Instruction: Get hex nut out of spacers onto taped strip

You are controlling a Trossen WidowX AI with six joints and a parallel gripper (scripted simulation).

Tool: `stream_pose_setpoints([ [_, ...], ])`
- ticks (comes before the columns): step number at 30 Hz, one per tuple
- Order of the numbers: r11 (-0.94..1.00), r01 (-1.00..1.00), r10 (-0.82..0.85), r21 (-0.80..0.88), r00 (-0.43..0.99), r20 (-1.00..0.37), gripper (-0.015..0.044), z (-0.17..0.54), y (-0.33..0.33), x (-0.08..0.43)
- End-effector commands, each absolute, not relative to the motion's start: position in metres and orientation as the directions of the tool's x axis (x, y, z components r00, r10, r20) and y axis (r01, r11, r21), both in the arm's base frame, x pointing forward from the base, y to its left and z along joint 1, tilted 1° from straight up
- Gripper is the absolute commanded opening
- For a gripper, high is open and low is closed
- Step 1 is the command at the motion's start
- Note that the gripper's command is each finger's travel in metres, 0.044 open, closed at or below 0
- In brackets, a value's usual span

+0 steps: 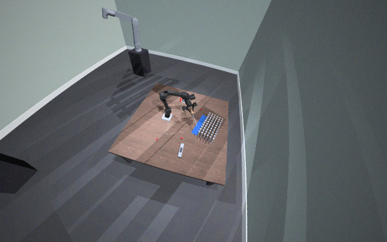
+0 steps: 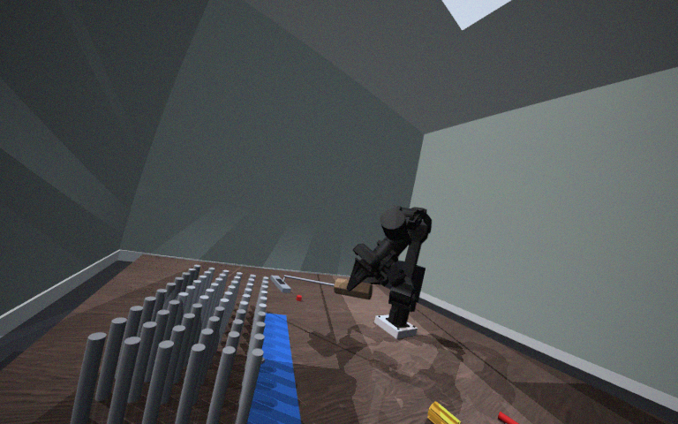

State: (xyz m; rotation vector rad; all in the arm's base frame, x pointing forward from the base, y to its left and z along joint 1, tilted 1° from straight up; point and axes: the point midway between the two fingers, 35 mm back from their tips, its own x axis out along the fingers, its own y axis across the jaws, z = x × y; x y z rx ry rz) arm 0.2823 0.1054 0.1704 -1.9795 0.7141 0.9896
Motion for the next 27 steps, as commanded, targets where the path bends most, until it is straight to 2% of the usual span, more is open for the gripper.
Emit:
stream_pose_setpoints([
  [1,-0.416,-0.789,-0.135,-0.453,0.546,-0.827,0.0000,0.175,0.098,0.291],
  [14,-0.017,-0.825,-0.167,-0.564,0.559,-0.812,0.0000,0.182,0.066,0.314],
  [27,0.355,-0.727,-0.185,-0.588,0.561,-0.807,0.0000,0.188,0.034,0.330],
])
